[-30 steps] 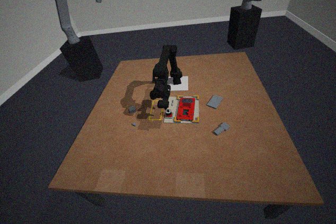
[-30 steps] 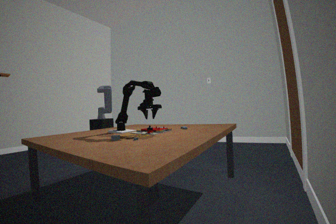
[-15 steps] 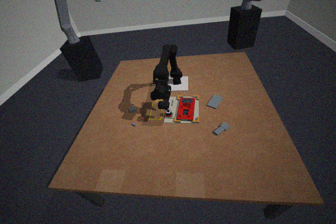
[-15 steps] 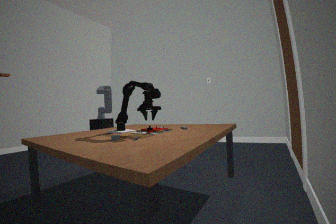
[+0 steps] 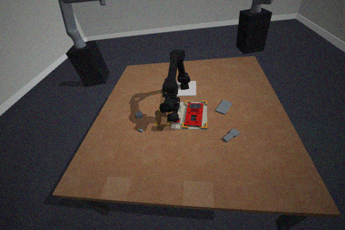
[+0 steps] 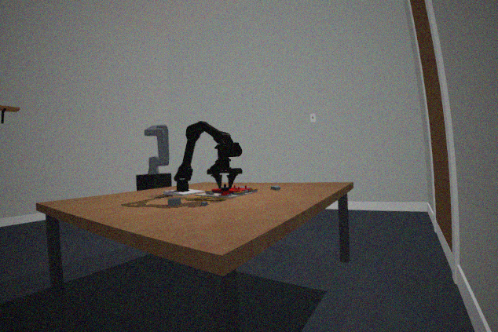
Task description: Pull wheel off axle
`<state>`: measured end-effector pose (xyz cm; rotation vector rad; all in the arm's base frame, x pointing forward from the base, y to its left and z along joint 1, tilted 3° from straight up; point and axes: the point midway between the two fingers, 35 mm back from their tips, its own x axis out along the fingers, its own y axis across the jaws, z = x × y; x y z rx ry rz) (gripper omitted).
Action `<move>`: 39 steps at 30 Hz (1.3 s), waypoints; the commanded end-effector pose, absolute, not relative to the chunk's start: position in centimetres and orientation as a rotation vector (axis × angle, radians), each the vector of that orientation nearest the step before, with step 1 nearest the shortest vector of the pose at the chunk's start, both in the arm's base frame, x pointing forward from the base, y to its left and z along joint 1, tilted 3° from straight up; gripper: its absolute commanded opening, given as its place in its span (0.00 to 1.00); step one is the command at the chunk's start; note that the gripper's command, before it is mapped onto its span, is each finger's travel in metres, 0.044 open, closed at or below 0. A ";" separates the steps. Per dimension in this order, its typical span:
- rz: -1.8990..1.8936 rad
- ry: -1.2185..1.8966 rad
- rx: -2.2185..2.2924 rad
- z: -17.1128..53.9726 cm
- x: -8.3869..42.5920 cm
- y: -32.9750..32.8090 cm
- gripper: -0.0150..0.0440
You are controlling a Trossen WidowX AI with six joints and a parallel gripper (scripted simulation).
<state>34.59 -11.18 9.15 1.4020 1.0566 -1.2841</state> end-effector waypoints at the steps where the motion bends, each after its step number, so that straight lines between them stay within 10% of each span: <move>1: -1.280 1.050 1.409 8.7 34.7 -11.1 0.76; 19: -1.284 1.056 1.402 9.1 34.6 -11.2 0.25; 39: -1.283 1.055 1.404 9.8 34.6 -11.2 0.25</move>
